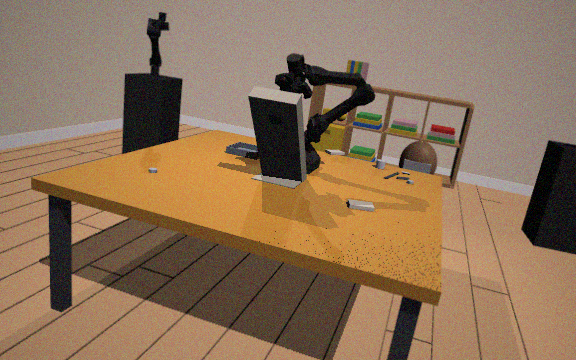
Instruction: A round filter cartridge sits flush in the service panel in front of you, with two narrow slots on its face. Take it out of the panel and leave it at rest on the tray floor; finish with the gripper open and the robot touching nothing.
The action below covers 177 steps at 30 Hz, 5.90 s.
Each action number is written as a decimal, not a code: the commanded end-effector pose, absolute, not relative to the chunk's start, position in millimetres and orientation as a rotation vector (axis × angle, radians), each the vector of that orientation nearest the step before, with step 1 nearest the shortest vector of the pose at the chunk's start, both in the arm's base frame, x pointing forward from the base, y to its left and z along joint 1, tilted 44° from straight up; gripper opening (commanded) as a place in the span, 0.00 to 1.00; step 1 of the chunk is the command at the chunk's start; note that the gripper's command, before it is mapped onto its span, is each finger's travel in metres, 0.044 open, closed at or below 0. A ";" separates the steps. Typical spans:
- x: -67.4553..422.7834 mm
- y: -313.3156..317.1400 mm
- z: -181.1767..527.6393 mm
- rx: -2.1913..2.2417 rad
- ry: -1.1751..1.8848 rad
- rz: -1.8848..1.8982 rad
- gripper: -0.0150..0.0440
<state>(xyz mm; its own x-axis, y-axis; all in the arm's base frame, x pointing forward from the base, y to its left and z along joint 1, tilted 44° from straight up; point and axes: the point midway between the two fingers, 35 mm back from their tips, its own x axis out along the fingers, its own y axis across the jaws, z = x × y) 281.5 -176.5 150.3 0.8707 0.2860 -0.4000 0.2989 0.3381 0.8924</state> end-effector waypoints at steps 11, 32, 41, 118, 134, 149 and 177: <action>288.6 -172.9 146.3 1.248 0.547 -0.010 0.45; 290.8 -173.3 146.1 1.248 0.547 -0.010 0.45; 291.6 -172.7 145.4 1.248 0.547 -0.010 0.45; 306.9 -167.5 138.5 0.549 0.487 0.173 0.25; 307.5 -167.3 138.2 0.003 0.415 0.296 0.25; 307.3 -167.4 138.3 -0.509 0.328 0.398 0.25; 239.1 -190.0 167.8 -0.439 0.346 0.387 0.25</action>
